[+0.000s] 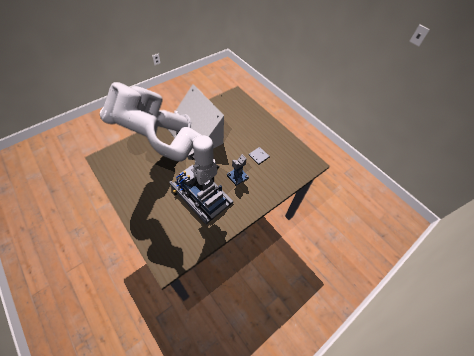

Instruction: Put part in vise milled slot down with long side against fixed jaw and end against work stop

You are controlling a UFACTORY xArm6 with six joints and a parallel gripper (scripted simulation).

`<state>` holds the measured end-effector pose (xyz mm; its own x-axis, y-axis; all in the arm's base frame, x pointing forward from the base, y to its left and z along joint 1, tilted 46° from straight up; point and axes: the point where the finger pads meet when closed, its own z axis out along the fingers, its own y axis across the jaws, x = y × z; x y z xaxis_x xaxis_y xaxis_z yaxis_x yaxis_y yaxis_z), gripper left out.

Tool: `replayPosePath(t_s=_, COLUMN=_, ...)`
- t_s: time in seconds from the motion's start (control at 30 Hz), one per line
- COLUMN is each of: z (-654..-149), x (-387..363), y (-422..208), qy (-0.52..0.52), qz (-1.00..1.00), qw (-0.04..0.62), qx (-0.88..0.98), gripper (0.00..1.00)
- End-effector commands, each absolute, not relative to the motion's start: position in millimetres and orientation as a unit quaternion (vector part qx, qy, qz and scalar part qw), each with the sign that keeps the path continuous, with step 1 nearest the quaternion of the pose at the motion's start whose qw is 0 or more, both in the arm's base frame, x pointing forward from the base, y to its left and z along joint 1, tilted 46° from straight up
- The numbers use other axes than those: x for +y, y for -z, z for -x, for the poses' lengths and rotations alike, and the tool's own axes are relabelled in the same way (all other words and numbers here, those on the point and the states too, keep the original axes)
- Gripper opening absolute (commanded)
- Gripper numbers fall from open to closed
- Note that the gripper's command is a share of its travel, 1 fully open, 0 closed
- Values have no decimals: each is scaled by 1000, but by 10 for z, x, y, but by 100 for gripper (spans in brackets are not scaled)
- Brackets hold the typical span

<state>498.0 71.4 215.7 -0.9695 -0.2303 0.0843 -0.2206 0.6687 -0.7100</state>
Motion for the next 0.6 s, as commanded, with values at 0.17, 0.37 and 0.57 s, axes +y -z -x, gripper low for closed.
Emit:
replayPosePath(t_s=0.17, z=-5006, x=624, y=-2068, qy=387, qz=124, qw=8, qx=914, gripper=0)
replayPosePath(t_s=0.37, z=-5017, x=570, y=-2013, qy=387, qz=124, qw=8, qx=914, gripper=0)
replayPosePath(t_s=0.57, z=-5033, x=488, y=-1930, qy=387, qz=124, qw=8, qx=914, gripper=0)
